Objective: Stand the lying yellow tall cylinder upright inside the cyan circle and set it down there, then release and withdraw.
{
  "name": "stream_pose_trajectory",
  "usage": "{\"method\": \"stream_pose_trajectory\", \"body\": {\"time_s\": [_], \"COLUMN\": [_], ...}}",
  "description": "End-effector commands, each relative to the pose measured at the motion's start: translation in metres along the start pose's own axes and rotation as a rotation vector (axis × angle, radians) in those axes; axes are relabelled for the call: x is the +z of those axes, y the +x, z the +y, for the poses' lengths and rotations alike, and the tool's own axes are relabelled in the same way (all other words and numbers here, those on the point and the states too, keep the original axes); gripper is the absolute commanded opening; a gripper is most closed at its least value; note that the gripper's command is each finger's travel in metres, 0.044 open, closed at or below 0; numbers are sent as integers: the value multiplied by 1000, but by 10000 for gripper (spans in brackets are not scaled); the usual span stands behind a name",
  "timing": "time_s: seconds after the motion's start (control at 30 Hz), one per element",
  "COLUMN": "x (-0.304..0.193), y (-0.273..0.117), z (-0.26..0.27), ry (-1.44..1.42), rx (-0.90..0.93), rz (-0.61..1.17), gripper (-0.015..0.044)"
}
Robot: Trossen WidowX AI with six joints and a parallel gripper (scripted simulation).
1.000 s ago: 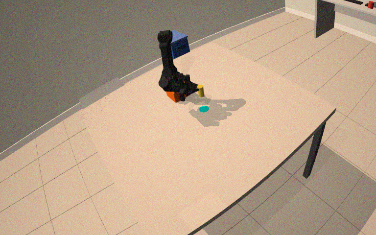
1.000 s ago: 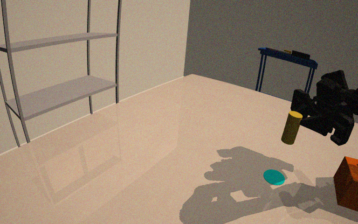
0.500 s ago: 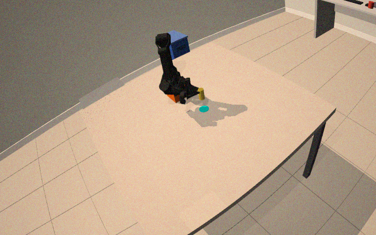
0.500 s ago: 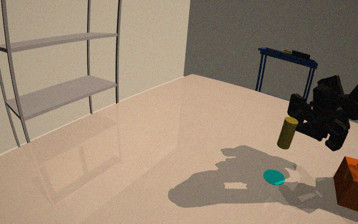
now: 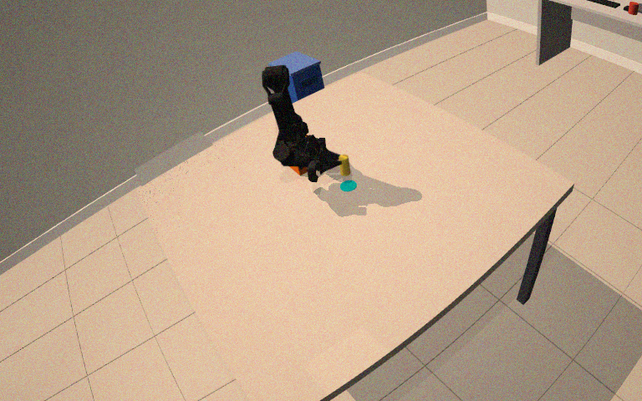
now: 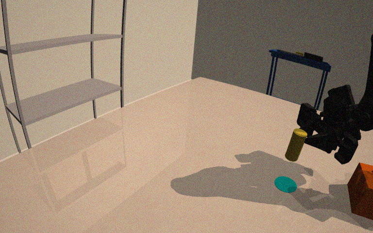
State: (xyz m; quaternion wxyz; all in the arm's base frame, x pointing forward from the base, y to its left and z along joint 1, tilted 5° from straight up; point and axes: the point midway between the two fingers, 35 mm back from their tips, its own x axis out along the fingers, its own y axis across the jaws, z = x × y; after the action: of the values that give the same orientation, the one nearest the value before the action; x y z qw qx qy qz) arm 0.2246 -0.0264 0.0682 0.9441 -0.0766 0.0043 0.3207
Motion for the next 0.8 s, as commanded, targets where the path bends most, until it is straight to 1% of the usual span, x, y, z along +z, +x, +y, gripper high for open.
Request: {"method": "stream_pose_trajectory", "body": {"time_s": [0.0, 0.77], "x": [-5, -34], "y": [1, 3], "z": [0, 8], "ry": [-13, -55], "rx": [0, 4], "rz": [1, 3], "gripper": [105, 105]}}
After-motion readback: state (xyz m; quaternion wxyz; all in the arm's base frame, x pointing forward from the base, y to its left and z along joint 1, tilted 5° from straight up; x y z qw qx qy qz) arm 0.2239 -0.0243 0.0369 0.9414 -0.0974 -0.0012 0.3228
